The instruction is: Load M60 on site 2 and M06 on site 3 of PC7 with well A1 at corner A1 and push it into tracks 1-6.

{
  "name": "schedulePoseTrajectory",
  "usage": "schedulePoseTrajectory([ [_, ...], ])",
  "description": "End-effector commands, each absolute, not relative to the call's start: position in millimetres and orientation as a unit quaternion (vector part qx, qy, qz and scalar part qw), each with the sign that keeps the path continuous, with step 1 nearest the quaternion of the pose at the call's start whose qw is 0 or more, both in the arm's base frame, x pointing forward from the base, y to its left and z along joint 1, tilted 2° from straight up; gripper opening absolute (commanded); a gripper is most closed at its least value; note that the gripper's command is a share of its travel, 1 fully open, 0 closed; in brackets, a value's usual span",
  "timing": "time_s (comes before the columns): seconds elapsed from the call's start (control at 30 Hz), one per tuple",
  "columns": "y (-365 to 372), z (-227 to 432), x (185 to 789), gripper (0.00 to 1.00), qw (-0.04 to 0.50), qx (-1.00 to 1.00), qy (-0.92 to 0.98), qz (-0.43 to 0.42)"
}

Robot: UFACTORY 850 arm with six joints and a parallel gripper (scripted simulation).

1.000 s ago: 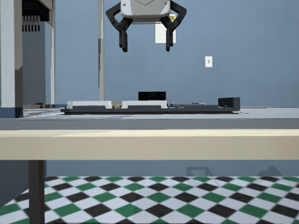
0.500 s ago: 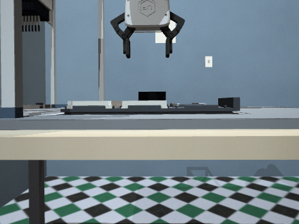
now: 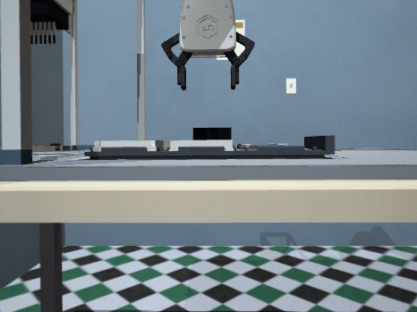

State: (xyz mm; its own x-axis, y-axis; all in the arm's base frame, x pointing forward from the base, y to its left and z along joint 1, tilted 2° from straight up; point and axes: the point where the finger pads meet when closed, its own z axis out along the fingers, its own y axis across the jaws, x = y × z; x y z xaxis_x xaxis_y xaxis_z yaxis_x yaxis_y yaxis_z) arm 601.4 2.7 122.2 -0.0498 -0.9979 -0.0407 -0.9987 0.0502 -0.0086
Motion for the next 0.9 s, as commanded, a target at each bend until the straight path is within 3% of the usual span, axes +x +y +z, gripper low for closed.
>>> schedulePoseTrajectory([
  [0.0, 2, 123, 602, 1.0, 0.019, -0.689, 0.724, 0.01],
  [0.87, 3, 100, 603, 1.0, 0.019, -0.689, 0.724, 0.01],
])
